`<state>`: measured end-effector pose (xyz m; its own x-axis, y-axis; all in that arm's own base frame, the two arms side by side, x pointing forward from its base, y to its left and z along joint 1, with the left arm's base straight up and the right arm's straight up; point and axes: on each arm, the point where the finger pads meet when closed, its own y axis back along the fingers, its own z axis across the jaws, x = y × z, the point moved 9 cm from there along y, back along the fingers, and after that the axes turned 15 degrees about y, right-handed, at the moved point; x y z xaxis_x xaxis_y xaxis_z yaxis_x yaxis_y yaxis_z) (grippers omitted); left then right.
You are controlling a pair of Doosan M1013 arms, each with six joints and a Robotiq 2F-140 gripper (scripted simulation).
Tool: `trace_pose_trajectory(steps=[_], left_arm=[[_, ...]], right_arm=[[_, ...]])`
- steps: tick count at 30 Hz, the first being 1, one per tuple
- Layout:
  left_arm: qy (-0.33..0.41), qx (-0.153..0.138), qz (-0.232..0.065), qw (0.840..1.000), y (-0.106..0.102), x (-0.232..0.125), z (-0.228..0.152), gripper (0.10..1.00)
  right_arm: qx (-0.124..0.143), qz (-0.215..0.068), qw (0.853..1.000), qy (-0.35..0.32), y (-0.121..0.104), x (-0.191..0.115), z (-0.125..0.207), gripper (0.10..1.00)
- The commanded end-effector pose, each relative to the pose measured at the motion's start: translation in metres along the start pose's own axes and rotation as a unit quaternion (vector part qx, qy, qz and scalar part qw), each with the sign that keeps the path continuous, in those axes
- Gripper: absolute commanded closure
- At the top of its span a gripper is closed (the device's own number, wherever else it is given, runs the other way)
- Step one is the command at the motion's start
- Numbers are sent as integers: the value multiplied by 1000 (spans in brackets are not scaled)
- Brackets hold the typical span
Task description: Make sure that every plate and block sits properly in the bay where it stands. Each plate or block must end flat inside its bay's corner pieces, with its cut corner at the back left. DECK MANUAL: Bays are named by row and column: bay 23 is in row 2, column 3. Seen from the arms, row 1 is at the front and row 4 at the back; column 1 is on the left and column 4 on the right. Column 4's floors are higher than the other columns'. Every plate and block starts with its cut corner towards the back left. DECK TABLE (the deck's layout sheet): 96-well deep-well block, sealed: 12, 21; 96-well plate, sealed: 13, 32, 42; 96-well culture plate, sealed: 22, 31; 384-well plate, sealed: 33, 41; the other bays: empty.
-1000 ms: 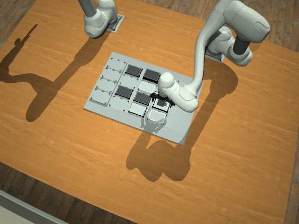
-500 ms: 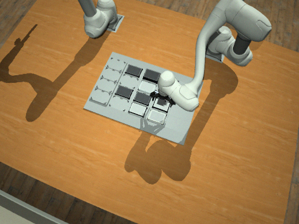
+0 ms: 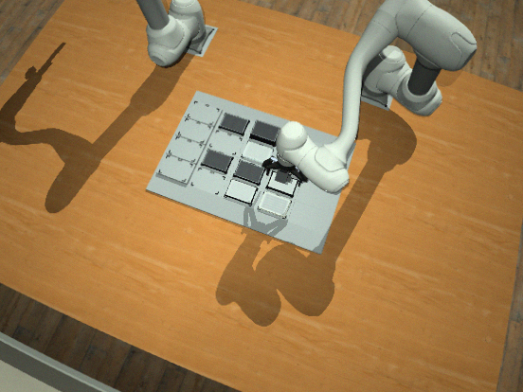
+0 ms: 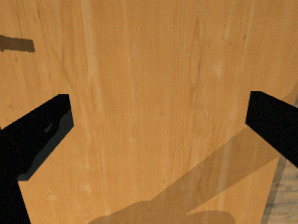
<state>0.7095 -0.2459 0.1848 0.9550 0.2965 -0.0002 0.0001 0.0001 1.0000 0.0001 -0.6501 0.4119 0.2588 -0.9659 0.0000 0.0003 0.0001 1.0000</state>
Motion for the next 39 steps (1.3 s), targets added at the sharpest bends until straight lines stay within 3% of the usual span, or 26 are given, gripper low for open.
trace_pose_trajectory(steps=[1, 9, 10, 16, 18, 23, 33, 35, 39], left_arm=[[0, 0, 1, 1000, 2, 0, 0, 100], [0, 0, 1, 1000, 2, 0, 0, 100], [-17, 0, 1, 1000, 2, -1, 4, 400], [-116, 0, 1, 993, 4, -7, 27, 400], [-116, 0, 1, 993, 4, -7, 27, 400], [-199, 0, 1, 980, 5, -12, 47, 400], [-359, 0, 1, 934, 8, -22, 85, 400], [-359, 0, 1, 934, 8, -22, 85, 400], [-420, 0, 1, 908, 9, -26, 100, 400]], right_arm=[[0, 1, 1000, 0, 1, 0, 0, 98], [0, 1, 1000, 0, 1, 0, 0, 98], [0, 1, 1000, 0, 1, 0, 0, 98], [0, 1, 1000, 0, 1, 0, 0, 98], [0, 1, 1000, 0, 1, 0, 0, 98], [0, 1, 1000, 0, 1, 0, 0, 98], [0, 1, 1000, 0, 1, 0, 0, 98], [0, 1, 1000, 0, 1, 0, 0, 98], [0, 1, 1000, 0, 1, 0, 0, 98]])
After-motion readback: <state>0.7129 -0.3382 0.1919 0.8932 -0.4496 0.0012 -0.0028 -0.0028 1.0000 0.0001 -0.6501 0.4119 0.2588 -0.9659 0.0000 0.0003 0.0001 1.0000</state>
